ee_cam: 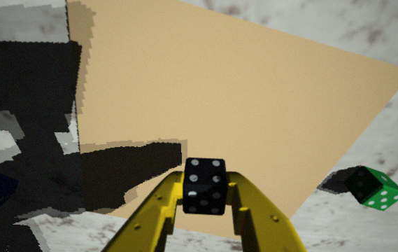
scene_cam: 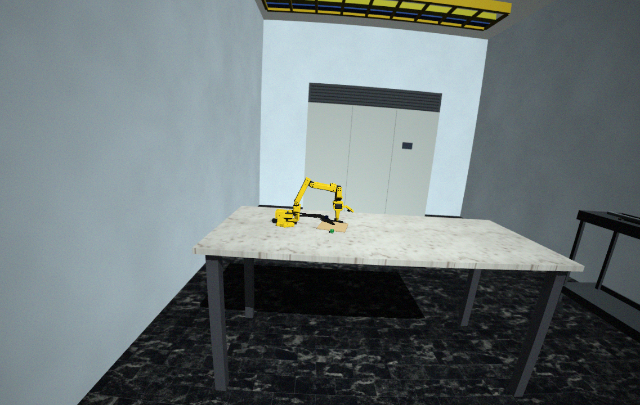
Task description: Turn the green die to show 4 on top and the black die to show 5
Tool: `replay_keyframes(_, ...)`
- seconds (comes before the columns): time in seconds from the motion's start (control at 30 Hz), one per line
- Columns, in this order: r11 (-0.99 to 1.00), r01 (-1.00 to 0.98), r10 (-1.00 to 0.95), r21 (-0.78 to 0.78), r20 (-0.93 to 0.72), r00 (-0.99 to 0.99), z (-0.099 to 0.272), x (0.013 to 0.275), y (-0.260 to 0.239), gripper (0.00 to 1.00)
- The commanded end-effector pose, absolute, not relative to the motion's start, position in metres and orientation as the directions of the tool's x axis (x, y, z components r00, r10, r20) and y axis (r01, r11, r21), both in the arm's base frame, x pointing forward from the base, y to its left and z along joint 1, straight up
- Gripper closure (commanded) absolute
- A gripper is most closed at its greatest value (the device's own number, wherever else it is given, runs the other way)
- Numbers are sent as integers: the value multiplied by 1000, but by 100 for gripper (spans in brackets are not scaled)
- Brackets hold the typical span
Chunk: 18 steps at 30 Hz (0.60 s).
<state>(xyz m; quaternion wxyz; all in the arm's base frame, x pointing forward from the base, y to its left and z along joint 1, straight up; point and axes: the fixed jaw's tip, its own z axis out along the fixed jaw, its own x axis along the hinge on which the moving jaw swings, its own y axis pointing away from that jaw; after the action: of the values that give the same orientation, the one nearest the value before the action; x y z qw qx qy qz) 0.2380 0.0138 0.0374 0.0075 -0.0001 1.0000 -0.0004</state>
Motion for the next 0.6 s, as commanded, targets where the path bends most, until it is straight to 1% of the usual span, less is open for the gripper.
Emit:
replay_keyframes(0.0,1000,-7,-7,1,-44,-999,41,241,16,100)
replay_keyframes(0.57,1000,-7,-7,1,-44,-999,34,241,16,100)
